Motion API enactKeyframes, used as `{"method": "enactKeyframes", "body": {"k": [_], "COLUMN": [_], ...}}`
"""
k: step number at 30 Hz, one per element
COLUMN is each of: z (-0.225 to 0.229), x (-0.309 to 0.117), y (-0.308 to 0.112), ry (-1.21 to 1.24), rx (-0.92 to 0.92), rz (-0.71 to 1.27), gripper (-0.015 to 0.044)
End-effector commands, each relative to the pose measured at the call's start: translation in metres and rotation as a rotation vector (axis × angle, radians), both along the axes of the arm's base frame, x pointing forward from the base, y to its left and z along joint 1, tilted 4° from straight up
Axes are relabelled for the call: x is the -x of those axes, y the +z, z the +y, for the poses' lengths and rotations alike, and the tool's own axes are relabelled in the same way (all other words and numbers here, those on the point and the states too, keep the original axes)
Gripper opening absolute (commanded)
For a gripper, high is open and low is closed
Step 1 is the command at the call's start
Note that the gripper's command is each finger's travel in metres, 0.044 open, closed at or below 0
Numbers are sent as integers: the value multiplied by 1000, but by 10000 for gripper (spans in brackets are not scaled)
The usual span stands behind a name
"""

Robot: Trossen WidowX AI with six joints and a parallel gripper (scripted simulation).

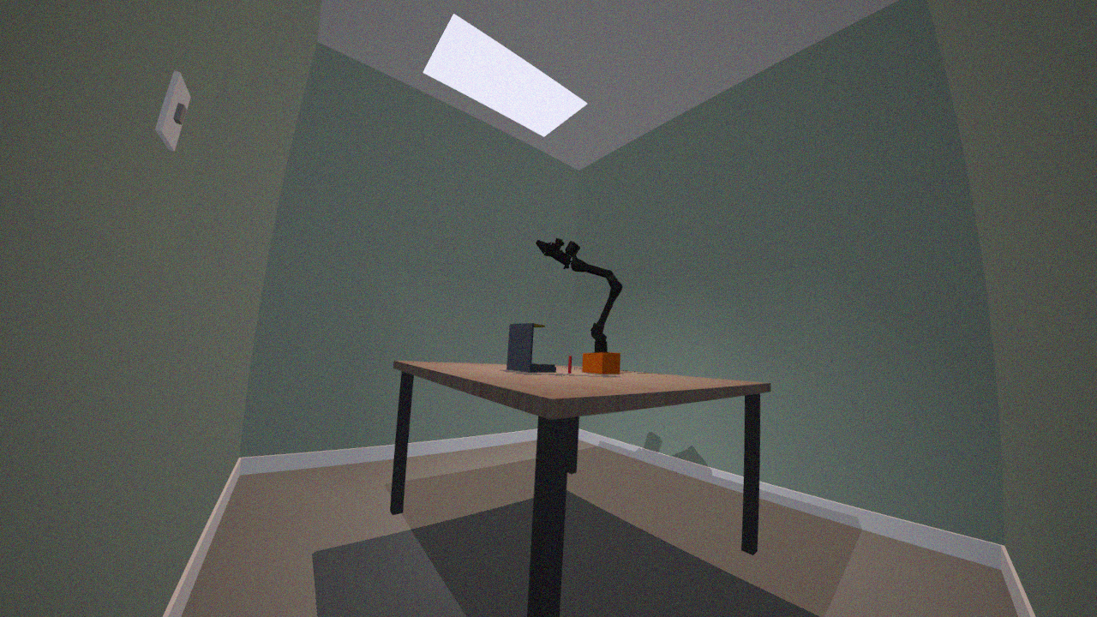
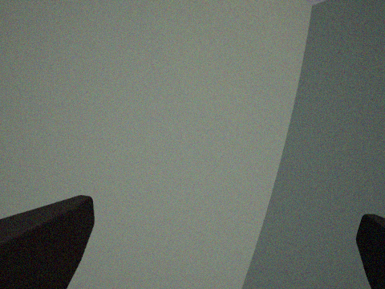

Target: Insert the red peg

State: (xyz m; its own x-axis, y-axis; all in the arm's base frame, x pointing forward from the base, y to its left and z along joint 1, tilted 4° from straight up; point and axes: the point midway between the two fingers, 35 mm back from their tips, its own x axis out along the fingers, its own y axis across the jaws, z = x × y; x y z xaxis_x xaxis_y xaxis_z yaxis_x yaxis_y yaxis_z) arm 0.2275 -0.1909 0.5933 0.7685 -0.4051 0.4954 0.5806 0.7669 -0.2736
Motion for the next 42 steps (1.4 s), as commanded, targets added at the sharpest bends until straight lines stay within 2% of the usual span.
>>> {"method": "enactKeyframes", "body": {"k": [1, 23, 42], "z": [5, 39, 82], "x": [-8, -48, -66], "y": [-13, -92, -165], "ry": [94, 452, 563], "rx": [-152, -939, -1645], "rz": [-20, -64, -89], "gripper": [440, 440, 440]}}
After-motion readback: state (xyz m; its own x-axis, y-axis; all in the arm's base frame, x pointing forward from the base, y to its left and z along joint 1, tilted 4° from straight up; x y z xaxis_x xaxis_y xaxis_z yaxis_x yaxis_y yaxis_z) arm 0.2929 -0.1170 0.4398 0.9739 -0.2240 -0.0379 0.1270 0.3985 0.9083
